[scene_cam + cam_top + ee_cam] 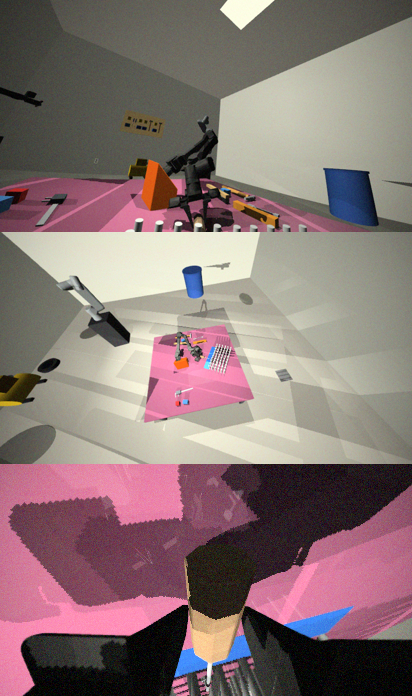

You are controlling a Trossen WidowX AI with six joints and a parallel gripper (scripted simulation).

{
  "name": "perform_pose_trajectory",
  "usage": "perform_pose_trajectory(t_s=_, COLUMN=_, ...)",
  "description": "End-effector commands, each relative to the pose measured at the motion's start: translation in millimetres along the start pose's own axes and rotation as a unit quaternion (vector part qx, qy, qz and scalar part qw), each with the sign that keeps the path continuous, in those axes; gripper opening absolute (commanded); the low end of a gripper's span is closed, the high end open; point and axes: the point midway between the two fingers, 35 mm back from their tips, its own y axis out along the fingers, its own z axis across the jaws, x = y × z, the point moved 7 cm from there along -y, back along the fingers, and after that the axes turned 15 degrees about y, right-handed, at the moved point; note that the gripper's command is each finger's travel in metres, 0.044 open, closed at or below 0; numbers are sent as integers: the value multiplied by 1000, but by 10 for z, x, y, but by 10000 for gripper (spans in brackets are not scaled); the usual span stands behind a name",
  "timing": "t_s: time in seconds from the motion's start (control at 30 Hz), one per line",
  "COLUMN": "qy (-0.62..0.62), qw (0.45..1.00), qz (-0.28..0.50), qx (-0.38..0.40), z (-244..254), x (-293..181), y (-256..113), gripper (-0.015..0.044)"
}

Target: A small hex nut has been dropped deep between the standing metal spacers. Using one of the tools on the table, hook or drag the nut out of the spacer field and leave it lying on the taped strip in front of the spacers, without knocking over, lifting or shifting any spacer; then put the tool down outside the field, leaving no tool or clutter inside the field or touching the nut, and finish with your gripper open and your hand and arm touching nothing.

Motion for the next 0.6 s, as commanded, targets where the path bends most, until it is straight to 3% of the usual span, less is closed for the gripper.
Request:
perform_pose_trajectory(t_s=0.0, qy=3, qw=1000, qz=3, qx=1, z=17, x=28, y=-22, gripper=0)
perform_pose_trajectory(t_s=0.57, qy=4, qw=1000, qz=3, qx=1, z=41, x=119, y=-64, gripper=0)
